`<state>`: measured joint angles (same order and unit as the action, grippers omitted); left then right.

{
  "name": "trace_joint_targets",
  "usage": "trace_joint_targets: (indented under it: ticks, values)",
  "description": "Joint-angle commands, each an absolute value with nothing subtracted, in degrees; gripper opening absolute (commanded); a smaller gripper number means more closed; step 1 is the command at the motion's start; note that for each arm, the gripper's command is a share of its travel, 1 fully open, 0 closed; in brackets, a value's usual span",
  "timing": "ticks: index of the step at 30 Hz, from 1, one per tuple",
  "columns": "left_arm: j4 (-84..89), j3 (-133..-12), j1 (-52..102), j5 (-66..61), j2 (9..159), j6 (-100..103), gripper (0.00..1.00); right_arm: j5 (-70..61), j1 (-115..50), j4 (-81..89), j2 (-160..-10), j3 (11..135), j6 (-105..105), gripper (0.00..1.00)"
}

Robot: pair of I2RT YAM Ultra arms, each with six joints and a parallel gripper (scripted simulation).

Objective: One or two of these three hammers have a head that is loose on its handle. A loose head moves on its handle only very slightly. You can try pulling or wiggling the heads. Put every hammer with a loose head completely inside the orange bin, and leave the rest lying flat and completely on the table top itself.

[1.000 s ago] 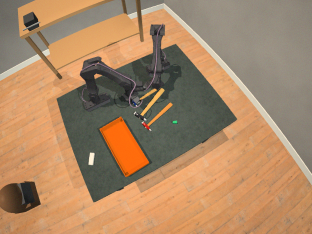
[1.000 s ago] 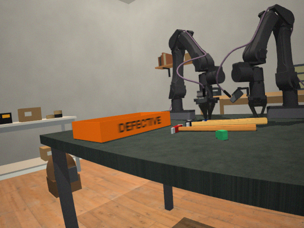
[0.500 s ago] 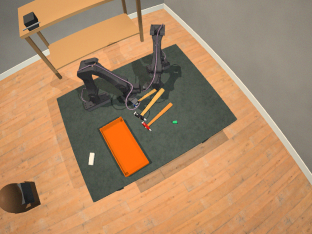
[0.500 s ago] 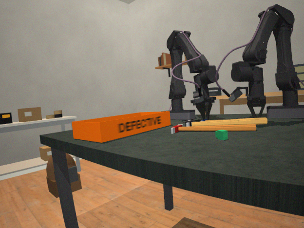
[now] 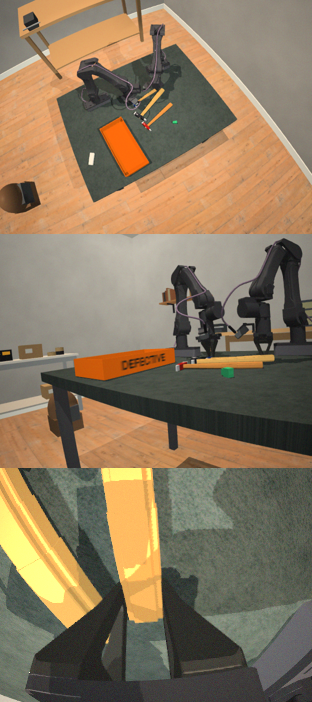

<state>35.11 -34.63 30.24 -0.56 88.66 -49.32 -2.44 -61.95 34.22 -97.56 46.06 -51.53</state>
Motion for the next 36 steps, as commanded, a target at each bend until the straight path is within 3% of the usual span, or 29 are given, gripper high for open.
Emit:
trace_joint_targets:
  ticks: [1,4,7,8,24,29,30,36]
  values:
    - [36.3,-34.6,30.1,0.0,87.4,-50.5,0.17,-2.1,-61.9,34.6,-97.2,46.1,-51.5,0.07]
    - [36.3,-34.6,30.1,0.0,87.4,-50.5,0.17,-2.3,-61.9,34.3,-97.3,46.2,-51.6,0.07]
    - [36.3,-34.6,30.1,0.0,87.4,-50.5,0.17,-2.3,-61.6,34.3,-96.6,46.2,-51.3,0.35]
    - [36.3,-34.6,30.1,0.0,87.4,-50.5,0.17,-2.3,-61.3,35.1,-96.3,46.2,-50.9,0.37]
    - [36.3,-34.6,30.1,0.0,87.9,-50.1,0.17,-2.4,-59.6,39.0,-91.7,48.3,-49.5,0.37]
    - [36.3,-34.6,30.1,0.0,87.9,-50.1,0.17,-3.1,-59.4,43.7,-89.0,50.4,-49.3,0.93]
    - [36.3,-34.6,30.1,0.0,87.9,-50.1,0.17,-3.0,-59.4,45.3,-88.2,51.2,-49.3,1.00]
    - [36.3,-34.6,30.1,0.0,87.9,-50.1,0.17,-2.0,-60.1,50.1,-87.1,53.9,-50.4,1.00]
